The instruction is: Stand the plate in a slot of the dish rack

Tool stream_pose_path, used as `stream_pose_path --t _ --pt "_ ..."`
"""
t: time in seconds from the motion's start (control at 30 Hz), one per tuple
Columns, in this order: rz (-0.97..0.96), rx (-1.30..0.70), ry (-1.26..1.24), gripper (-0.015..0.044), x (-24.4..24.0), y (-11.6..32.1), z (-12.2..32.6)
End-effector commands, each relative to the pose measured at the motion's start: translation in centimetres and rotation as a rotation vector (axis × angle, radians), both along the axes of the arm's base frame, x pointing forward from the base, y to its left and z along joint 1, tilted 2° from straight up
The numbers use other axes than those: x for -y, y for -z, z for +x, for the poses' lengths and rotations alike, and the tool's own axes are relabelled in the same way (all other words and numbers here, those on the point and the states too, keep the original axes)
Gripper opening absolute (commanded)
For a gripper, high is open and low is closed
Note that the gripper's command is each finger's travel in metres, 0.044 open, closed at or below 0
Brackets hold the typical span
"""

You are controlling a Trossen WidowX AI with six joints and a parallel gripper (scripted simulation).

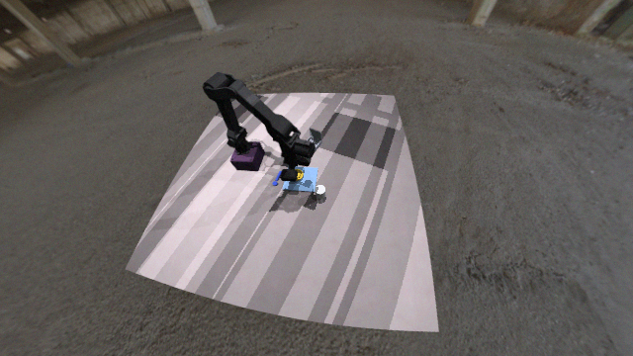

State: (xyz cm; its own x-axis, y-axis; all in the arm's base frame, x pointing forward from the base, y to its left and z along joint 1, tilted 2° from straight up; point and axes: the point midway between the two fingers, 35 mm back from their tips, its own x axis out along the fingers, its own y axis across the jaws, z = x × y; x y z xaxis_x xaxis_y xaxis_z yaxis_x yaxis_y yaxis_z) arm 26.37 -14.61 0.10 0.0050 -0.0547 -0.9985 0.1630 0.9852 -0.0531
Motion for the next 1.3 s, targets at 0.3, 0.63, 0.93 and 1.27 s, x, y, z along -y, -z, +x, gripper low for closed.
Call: stream_pose_path --t 0.3,0.63,0.93,1.27 --pt "0.007 -0.006 -0.004 0.0400 0.0 2.3 -0.1" --pt "0.007 -0.005 -0.004 0.0400 0.0 3.8 -0.1" --pt "0.007 -0.005 -0.004 0.0359 0.0 3.8 -0.1" --pt "0.007 -0.005 -0.004 0.0292 0.0 3.8 -0.1"
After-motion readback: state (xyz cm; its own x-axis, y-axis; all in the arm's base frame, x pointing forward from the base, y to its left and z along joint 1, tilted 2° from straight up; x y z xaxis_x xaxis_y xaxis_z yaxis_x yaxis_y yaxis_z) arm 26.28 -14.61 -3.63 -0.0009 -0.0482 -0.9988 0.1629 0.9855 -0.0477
